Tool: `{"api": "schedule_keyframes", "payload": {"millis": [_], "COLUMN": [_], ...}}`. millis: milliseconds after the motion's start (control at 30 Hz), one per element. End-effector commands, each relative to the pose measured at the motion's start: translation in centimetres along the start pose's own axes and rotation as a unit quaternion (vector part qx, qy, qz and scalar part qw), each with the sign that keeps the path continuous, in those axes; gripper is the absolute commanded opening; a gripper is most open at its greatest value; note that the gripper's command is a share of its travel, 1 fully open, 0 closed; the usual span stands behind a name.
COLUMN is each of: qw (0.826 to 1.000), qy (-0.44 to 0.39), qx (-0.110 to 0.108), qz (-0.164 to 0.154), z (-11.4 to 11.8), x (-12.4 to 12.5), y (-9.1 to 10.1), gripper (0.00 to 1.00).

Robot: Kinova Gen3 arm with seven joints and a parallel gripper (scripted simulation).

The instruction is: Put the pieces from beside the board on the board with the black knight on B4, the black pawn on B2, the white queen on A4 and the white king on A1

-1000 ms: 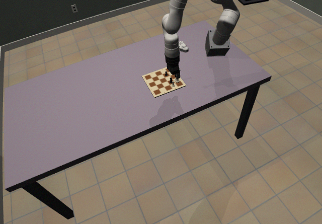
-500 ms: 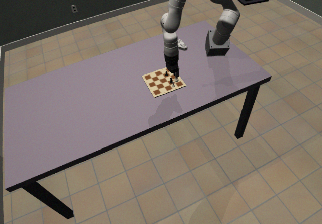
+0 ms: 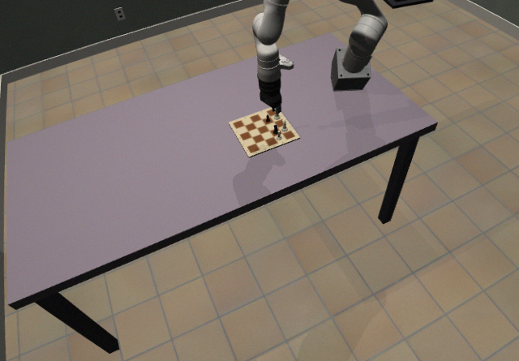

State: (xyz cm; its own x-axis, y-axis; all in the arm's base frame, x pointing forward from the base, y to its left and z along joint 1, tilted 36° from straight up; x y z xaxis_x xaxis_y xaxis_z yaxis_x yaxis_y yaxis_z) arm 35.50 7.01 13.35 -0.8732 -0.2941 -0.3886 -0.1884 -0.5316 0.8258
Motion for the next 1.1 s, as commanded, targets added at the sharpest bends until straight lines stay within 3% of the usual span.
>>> {"api": "schedule_keyframes", "payload": {"millis": [0, 367, 767, 1067], "qw": [1.000, 0.991, 0.978, 0.973], "qy": [0.023, 0.136, 0.207, 0.228], "qx": [-0.003, -0.005, -0.008, -0.008], "qz": [0.000, -0.002, -0.008, -0.010], "z": [-2.1, -7.7, -10.7, -11.6], "x": [0.9, 4.1, 6.3, 7.1], "y": [0.1, 0.2, 0.3, 0.3], "gripper": [0.00, 0.00, 0.00, 0.00]}}
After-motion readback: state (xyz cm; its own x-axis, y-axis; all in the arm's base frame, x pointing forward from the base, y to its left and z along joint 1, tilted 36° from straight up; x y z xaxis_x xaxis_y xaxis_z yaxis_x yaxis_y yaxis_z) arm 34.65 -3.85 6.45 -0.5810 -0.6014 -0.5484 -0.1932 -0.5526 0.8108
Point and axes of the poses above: the point where the finger pads meet when closed, its own y axis back along the fingers, its own z axis across the jaws, x = y × z, the point moved 3 cm from there along y, back along the fingers
